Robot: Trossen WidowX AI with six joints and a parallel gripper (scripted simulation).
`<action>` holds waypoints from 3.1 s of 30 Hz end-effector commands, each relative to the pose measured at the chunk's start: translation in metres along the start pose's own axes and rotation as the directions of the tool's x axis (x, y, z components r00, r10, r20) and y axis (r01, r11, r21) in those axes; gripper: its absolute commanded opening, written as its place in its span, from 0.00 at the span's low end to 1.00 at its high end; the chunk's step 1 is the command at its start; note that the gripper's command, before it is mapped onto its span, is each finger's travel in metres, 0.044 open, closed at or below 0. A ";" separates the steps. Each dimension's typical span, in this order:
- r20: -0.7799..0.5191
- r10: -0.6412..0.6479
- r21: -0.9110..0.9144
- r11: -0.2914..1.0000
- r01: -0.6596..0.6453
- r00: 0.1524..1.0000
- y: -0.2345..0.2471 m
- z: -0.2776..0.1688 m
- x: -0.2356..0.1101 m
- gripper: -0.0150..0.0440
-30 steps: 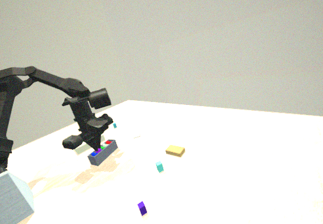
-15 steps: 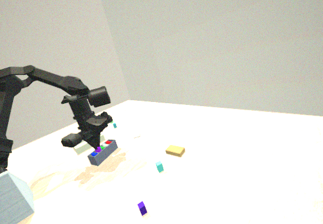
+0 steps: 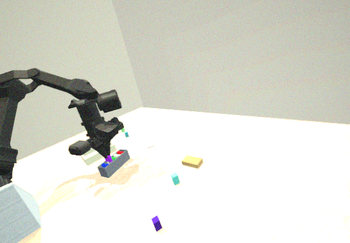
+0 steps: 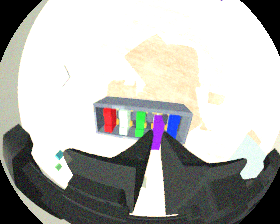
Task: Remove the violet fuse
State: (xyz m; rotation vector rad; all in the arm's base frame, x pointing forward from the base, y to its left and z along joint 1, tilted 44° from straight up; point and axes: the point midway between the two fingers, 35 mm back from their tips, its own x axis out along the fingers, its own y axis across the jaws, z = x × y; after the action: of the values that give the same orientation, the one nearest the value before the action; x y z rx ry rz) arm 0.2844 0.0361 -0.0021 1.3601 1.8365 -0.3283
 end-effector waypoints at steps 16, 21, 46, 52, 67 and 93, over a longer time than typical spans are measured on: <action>0.003 -0.003 -0.006 1.000 0.003 1.000 0.000 0.000 -0.010 0.25; 0.002 -0.003 -0.005 1.000 0.003 1.000 0.000 0.000 -0.012 0.25; 0.002 -0.003 -0.004 1.000 0.003 1.000 -0.001 0.000 -0.039 0.25; 0.014 -0.007 -0.002 1.000 0.007 1.000 0.019 -0.024 -0.040 0.25; 0.016 -0.003 -0.002 1.000 0.003 1.000 0.067 -0.121 -0.040 0.25; -0.006 0.001 -0.005 1.000 -0.001 1.000 0.077 -0.178 -0.020 0.25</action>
State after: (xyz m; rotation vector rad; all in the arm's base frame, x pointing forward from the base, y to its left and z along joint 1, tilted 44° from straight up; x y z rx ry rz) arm 0.2772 0.1597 0.1497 1.3552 1.8321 -0.3124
